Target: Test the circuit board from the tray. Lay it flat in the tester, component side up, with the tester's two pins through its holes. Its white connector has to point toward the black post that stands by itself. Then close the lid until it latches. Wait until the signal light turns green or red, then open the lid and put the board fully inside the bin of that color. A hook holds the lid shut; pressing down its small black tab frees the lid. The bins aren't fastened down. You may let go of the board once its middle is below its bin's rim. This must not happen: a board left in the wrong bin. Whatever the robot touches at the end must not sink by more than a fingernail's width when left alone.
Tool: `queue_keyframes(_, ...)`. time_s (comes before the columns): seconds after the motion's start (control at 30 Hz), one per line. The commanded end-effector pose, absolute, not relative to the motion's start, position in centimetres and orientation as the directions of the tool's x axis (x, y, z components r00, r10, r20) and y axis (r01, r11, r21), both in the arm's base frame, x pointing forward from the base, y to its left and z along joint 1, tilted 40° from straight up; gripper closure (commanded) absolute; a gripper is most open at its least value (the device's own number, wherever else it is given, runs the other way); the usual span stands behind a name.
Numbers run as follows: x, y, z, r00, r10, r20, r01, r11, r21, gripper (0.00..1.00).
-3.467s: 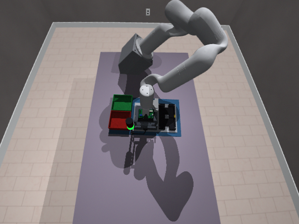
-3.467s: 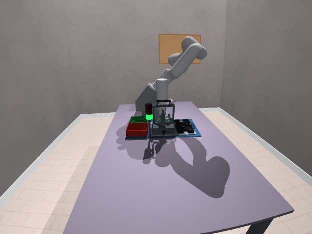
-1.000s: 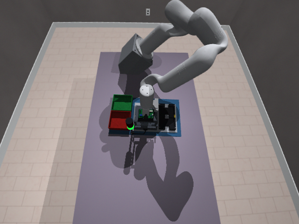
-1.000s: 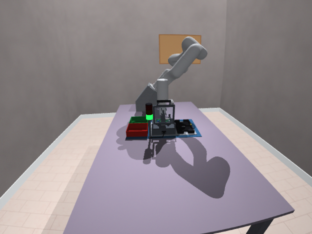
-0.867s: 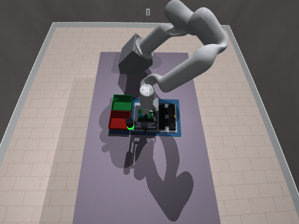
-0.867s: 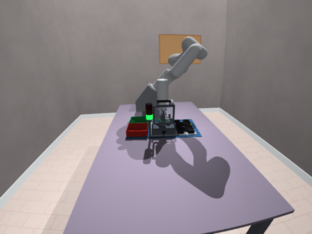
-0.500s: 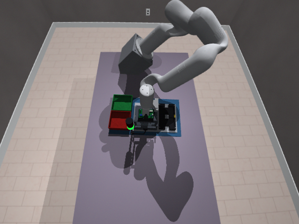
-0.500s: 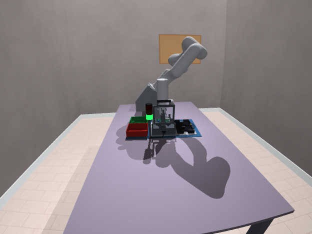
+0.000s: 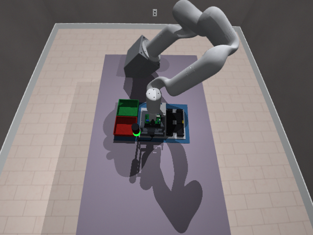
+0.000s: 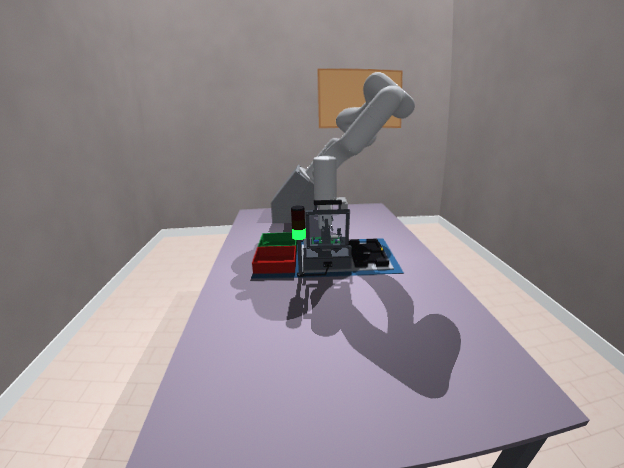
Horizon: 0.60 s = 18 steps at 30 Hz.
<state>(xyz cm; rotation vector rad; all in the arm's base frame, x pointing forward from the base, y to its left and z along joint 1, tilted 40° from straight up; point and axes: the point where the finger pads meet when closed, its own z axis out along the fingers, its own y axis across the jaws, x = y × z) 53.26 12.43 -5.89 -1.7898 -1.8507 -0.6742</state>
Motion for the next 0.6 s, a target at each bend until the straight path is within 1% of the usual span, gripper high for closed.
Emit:
queue_keyframes(0.0, 53.35, 12.35, -5.80, -0.034, 0.766, 0.642, 0.999, 0.025, 0.023, 0.21)
queue_keyframes(0.57, 53.35, 12.10, -5.50, -0.034, 0.766, 0.642, 0.999, 0.025, 0.023, 0.21)
